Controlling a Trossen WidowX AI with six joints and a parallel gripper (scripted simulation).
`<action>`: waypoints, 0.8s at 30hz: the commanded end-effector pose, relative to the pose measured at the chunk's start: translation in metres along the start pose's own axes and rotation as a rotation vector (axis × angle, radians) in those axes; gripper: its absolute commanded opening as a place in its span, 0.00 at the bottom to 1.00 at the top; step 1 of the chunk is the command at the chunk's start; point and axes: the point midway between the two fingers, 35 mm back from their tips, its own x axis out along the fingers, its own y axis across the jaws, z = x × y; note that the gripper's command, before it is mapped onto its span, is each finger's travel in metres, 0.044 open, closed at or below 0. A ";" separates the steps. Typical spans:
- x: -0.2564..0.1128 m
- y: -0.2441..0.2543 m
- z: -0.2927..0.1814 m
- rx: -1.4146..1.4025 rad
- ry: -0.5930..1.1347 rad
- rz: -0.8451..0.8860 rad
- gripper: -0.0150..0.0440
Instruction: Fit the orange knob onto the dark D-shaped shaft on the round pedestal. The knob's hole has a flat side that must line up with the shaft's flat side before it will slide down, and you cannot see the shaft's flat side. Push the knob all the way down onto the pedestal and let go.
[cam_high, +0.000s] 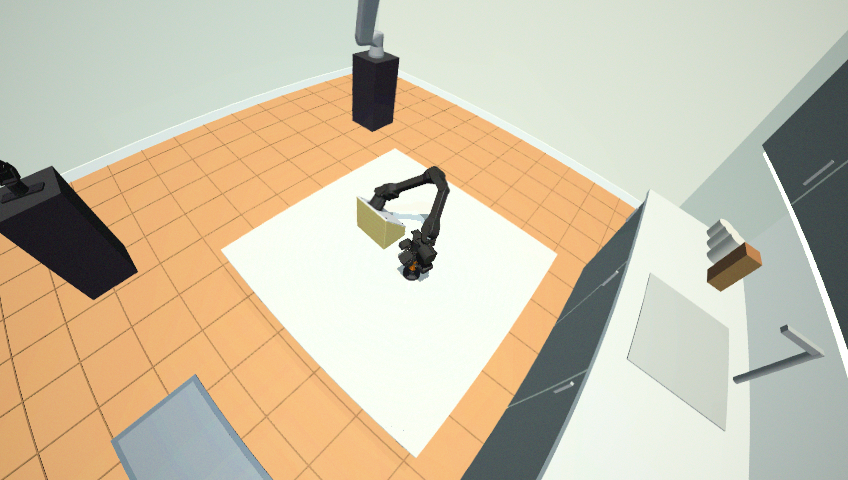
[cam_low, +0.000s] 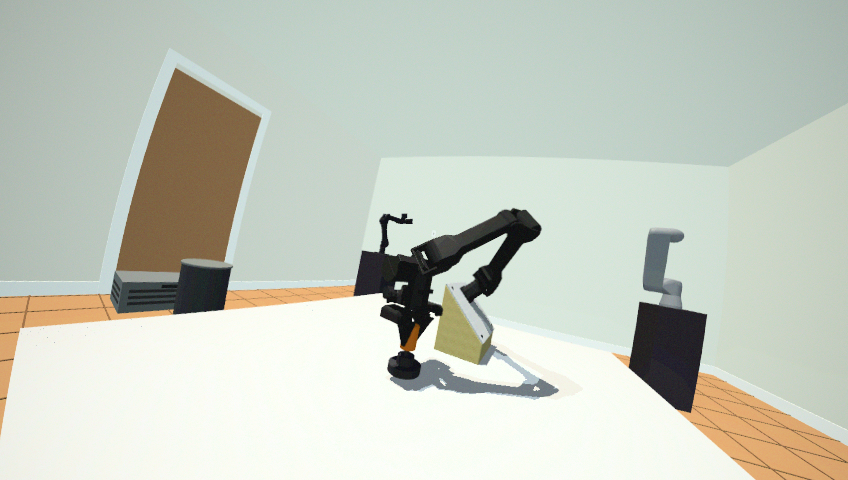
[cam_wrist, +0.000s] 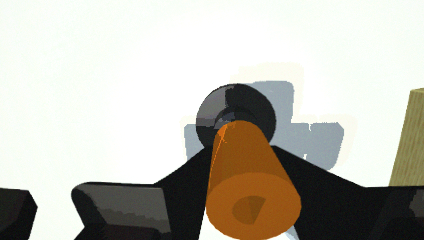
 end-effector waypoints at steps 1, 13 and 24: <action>0.000 0.000 0.000 0.004 0.002 0.000 0.25; -0.002 0.001 0.000 0.004 0.002 0.000 0.25; -0.003 0.001 0.000 0.203 0.002 0.000 0.25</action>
